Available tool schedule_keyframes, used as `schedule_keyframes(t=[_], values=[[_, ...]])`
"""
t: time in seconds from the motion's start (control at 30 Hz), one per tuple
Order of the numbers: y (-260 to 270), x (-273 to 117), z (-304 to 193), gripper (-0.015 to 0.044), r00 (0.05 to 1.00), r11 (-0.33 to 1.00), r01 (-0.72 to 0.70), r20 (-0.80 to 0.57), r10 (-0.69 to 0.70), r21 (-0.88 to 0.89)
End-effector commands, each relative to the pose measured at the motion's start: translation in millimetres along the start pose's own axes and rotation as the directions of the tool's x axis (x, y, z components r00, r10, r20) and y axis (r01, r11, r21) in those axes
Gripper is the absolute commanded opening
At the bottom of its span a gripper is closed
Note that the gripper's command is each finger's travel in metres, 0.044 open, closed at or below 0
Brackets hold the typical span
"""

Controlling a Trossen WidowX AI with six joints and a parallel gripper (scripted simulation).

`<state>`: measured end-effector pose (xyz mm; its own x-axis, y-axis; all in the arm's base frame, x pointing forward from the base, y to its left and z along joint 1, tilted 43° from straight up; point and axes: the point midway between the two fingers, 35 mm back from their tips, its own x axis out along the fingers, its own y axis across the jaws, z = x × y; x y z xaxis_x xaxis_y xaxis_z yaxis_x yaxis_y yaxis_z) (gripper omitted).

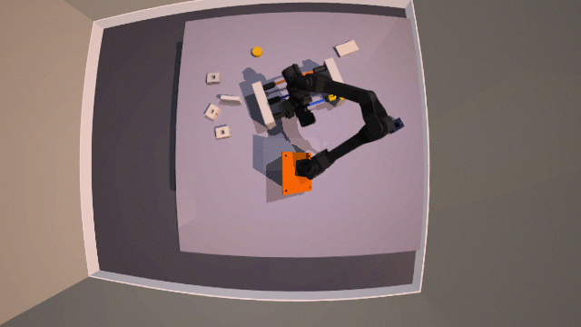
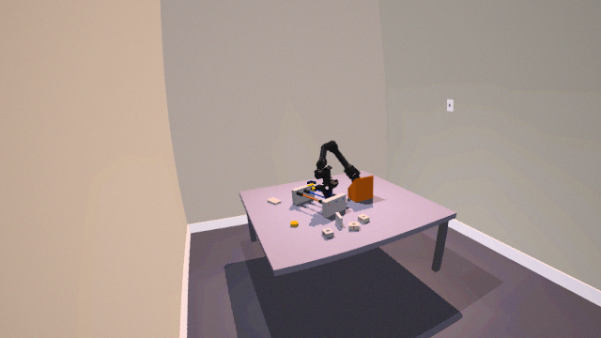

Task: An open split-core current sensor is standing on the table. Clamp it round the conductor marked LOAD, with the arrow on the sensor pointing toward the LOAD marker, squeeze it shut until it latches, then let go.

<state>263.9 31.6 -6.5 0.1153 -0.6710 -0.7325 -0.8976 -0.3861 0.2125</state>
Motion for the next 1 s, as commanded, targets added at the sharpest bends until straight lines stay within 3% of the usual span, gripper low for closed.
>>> schedule_keyframes(t=[0.0, 0.97], values=[[-0.2, 0.2, 0.0, 0.0000, 1.000, 1.000, 0.001, 0.000, -0.001, 0.000], [-4.8, 0.0, -0.1, 0.0000, 1.000, 1.000, 0.000, 0.000, 0.000, 0.000]])
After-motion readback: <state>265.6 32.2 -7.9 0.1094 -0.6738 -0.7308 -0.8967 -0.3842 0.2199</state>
